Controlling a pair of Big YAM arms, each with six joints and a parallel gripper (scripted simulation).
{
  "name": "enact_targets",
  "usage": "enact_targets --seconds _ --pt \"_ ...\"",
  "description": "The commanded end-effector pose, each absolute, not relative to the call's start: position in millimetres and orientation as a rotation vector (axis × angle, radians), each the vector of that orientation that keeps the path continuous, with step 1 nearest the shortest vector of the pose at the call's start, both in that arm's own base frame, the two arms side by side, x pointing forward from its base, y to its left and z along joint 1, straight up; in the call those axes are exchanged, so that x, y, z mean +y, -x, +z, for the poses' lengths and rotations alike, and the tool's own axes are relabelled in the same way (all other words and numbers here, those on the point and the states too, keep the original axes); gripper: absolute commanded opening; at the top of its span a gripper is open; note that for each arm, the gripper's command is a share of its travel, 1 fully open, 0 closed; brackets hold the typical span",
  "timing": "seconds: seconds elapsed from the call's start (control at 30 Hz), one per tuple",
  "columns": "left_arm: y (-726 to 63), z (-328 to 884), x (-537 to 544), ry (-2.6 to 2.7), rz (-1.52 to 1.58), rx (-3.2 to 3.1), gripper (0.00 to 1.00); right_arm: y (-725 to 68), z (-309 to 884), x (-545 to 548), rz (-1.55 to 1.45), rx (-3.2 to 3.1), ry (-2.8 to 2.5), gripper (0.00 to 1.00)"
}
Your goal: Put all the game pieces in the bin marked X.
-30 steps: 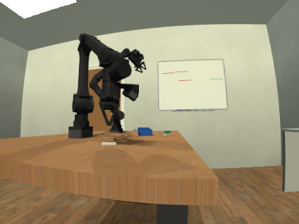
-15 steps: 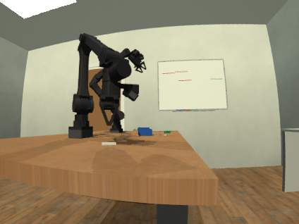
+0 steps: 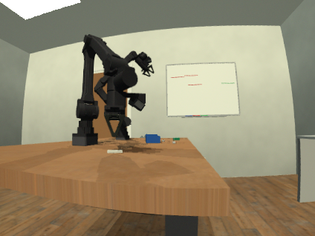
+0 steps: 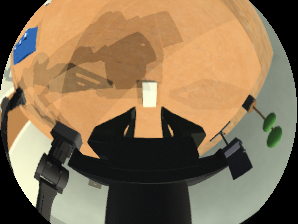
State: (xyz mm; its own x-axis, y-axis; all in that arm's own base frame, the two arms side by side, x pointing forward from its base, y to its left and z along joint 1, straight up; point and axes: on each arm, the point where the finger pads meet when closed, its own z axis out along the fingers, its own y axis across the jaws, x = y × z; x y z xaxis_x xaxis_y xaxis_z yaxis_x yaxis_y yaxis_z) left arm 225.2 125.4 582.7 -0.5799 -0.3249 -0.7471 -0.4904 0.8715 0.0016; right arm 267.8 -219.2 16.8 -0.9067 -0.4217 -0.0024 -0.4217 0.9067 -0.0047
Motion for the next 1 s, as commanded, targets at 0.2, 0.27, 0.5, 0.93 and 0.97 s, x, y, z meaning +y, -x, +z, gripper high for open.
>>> enact_targets --seconds 0.2,0.27,0.5,0.93,0.97 --pt "-211 603 121 0.587 0.279 2.192 1.00 -272 -26 -221 0.002 3.061 0.709 0.39" --pt "-211 603 121 0.587 0.279 2.192 1.00 -277 -24 -225 -0.011 3.056 0.707 0.39" --pt "-211 603 121 0.587 0.279 2.192 1.00 -272 -34 -221 0.002 3.062 0.708 0.39" --pt "-211 603 121 0.587 0.279 2.192 1.00 -280 -28 -229 -0.031 3.050 0.684 0.39" --pt "-211 603 121 0.587 0.279 2.192 1.00 -280 -28 -229 -0.031 3.050 0.684 0.39"
